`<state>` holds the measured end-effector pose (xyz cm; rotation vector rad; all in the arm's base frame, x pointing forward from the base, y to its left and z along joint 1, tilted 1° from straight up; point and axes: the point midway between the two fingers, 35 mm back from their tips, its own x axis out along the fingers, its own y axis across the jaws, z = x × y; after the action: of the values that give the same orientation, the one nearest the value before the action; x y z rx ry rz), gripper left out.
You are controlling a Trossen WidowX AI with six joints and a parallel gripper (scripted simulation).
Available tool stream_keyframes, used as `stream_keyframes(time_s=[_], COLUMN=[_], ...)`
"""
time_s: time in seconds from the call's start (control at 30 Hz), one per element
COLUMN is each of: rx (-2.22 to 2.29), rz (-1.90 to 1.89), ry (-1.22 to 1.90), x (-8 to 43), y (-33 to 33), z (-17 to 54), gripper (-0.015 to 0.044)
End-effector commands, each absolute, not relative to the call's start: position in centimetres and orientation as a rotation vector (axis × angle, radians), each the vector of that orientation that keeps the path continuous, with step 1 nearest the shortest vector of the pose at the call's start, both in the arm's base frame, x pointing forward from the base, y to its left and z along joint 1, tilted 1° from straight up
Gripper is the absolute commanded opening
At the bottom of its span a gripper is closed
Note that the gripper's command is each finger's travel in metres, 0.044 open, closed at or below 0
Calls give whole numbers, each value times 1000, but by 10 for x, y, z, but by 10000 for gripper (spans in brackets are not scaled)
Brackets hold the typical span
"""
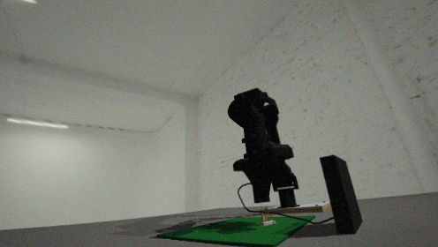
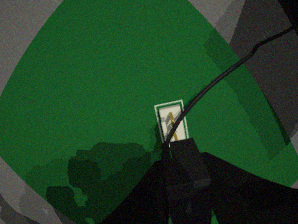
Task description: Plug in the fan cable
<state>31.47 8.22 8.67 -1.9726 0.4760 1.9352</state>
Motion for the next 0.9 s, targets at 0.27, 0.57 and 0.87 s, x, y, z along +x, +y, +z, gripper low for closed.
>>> stream_keyframes(time_s=[0.27,0.57,0.87], rx=[-2001,-1998,-1994], rz=[1959,1957,1952], ry=[438,442,449], x=[311,309,309], y=[85,86,86], z=[89,88,66], gripper=[0,0,0])
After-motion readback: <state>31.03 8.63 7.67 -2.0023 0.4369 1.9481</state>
